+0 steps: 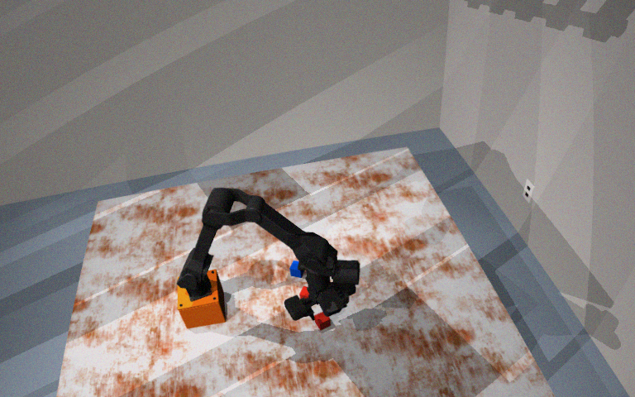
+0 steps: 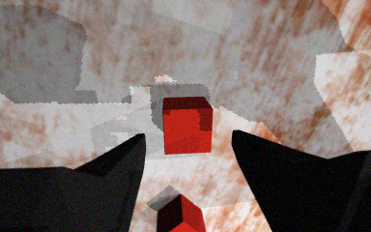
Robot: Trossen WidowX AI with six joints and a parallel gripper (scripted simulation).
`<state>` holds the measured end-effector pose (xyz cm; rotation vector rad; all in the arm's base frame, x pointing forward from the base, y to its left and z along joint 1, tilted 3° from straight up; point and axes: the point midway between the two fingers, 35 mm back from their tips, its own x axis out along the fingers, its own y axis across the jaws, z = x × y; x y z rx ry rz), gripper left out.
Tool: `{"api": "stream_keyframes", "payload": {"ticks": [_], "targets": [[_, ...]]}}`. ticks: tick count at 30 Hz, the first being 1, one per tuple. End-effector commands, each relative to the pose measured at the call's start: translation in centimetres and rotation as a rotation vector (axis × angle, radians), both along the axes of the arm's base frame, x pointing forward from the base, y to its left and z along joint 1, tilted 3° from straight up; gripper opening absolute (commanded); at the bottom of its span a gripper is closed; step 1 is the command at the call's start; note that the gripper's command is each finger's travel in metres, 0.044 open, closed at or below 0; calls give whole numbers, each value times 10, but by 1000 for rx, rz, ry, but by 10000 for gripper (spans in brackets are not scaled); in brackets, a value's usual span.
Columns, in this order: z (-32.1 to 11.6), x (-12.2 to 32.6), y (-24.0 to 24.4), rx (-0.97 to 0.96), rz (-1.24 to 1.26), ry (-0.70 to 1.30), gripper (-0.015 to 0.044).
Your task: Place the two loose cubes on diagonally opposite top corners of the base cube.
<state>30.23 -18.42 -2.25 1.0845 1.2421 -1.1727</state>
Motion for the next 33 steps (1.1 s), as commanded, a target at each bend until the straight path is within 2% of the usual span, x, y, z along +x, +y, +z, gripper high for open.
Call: {"api": "stream_keyframes", "payload": {"ticks": [1,15,21,33], "targets": [[-8,0,0,4,3,0,265],[-28,-1,0,4,3,0,265],[-28,-1,0,4,3,0,107],[-6,2,-1,4,3,0,105]]}}
